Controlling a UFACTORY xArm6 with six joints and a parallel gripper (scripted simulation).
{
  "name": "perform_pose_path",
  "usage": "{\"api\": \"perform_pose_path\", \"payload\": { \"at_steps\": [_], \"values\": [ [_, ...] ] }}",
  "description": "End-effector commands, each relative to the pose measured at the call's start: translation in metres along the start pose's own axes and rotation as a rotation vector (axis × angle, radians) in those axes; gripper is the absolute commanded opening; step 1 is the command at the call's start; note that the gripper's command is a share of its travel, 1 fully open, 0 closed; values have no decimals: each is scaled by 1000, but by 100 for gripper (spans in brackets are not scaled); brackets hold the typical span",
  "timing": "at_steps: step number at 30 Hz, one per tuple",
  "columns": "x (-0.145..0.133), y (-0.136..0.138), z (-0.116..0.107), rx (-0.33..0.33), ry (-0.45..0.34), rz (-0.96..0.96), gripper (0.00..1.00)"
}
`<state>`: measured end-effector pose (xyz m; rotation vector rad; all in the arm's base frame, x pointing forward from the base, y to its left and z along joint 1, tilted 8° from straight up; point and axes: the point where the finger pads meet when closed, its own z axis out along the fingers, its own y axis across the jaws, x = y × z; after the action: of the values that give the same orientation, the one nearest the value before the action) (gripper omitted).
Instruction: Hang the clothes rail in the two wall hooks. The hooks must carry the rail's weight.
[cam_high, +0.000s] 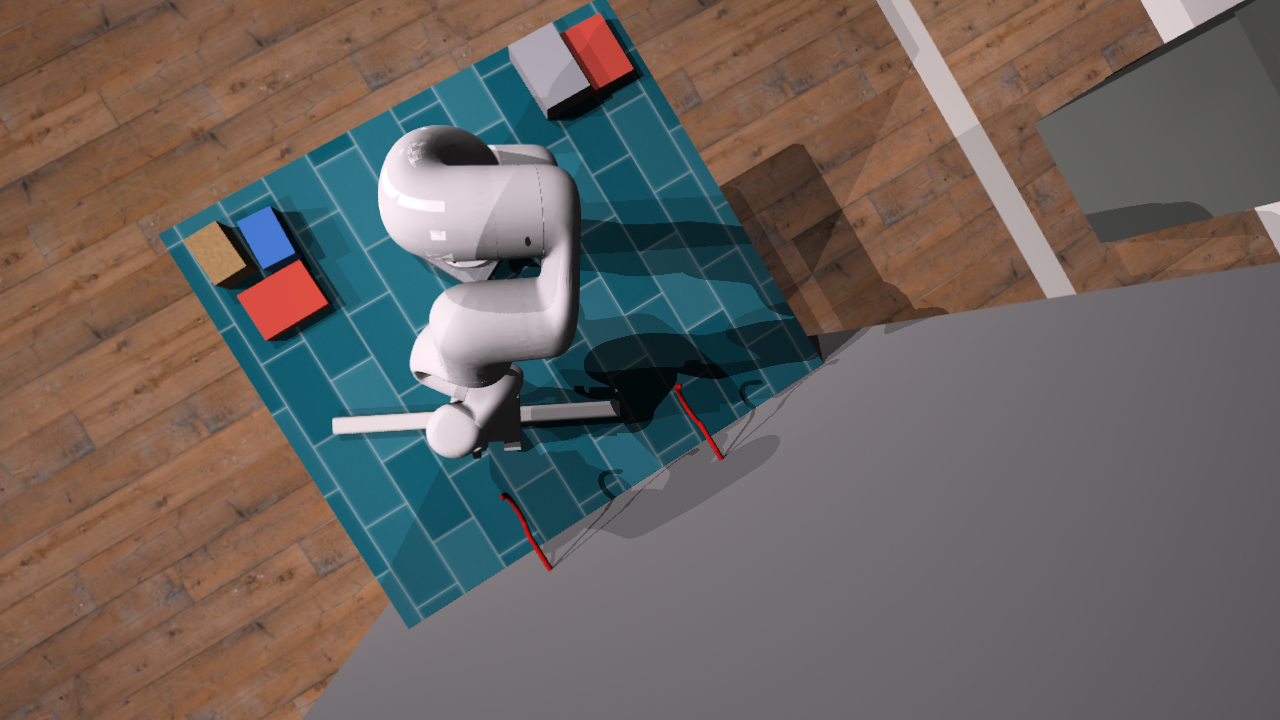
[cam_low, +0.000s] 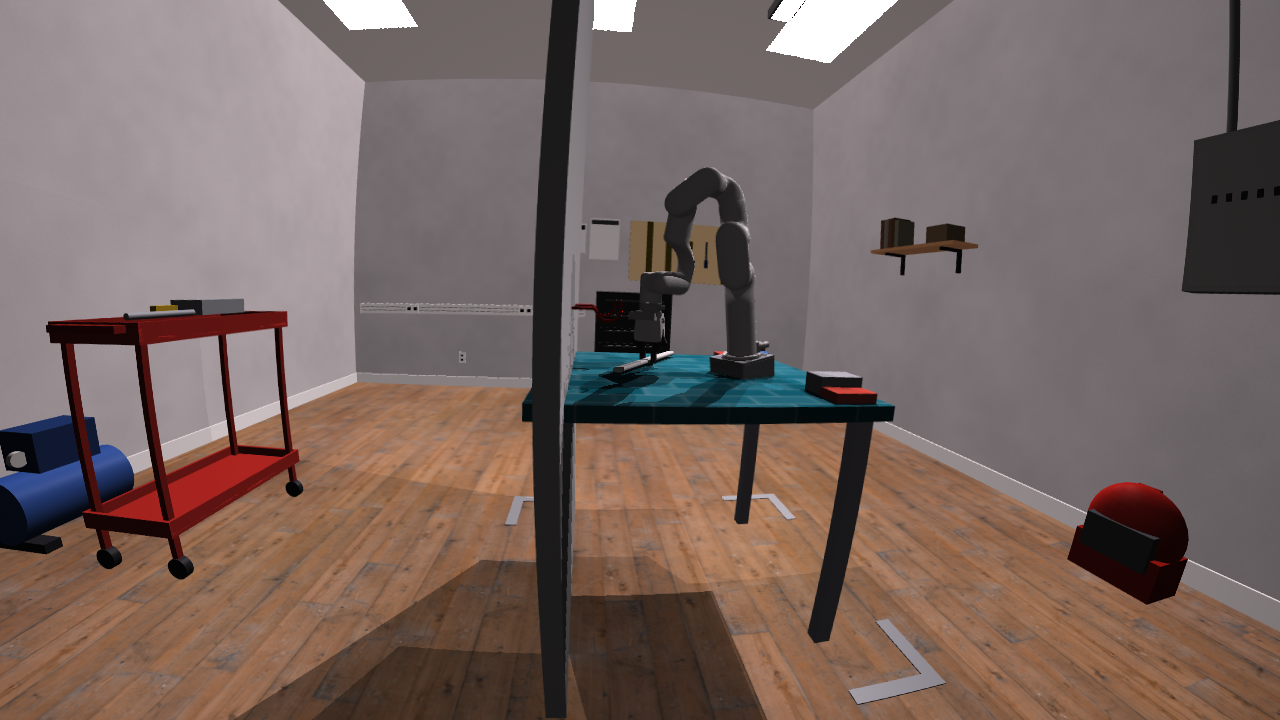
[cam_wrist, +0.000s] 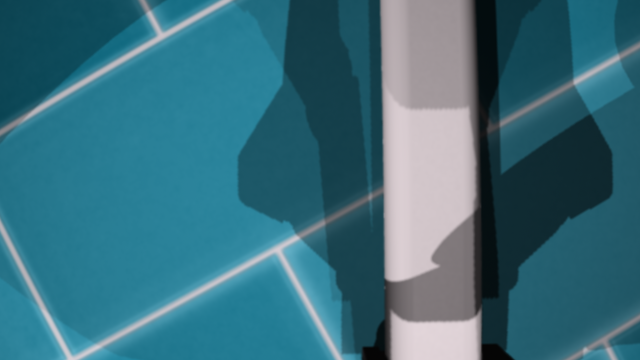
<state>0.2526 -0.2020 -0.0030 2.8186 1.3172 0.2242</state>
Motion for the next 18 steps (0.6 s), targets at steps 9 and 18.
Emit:
{"api": "perform_pose_path", "payload": {
  "at_steps": [9,18],
  "values": [
    [0,1,-1,-3,0,0,0],
    [0,1,-3,-3,0,0,0]
  ]
}}
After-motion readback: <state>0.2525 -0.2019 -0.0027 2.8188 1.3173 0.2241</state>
